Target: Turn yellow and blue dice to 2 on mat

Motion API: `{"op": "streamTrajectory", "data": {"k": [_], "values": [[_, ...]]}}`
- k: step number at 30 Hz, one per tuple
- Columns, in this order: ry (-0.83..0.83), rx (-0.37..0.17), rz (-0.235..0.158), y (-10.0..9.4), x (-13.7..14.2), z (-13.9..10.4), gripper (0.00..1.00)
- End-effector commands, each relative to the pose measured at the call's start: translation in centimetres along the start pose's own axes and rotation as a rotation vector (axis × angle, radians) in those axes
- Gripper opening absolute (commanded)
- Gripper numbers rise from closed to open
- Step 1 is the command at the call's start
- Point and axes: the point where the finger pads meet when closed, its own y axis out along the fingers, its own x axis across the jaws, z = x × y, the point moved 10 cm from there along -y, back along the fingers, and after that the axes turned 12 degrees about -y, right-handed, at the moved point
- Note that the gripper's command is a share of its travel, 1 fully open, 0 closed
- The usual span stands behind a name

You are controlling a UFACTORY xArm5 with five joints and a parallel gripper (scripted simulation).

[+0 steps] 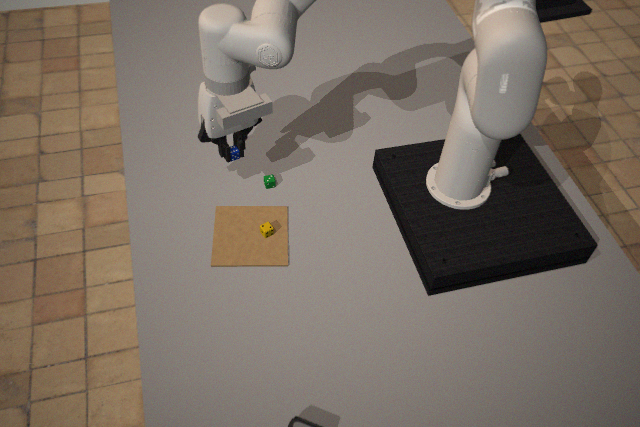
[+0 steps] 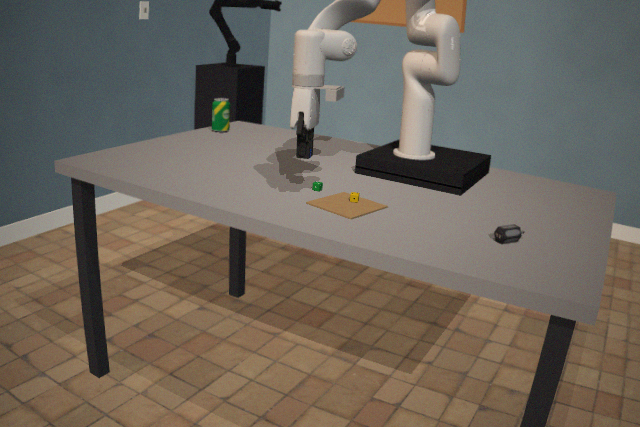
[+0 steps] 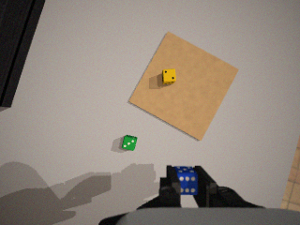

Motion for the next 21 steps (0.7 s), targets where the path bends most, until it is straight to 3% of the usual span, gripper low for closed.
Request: {"op": "streamTrajectory", "data": {"k": [1, 5, 17, 20, 21], "values": [[0.0, -0.003, -0.003, -0.2, 0.1, -0.1, 0.15], [-0.029, -0.003, -0.003, -0.2, 0.4, 0.3, 0.15], [-0.472, -0.001, -0.001, 0.2, 5.2, 5.9, 0.15], [-0.482, -0.001, -0.001, 0.2, 5.3, 6.0, 0.15], [-0.591, -0.001, 0.0, 0.3, 6.3, 7.5, 0.15]]}}
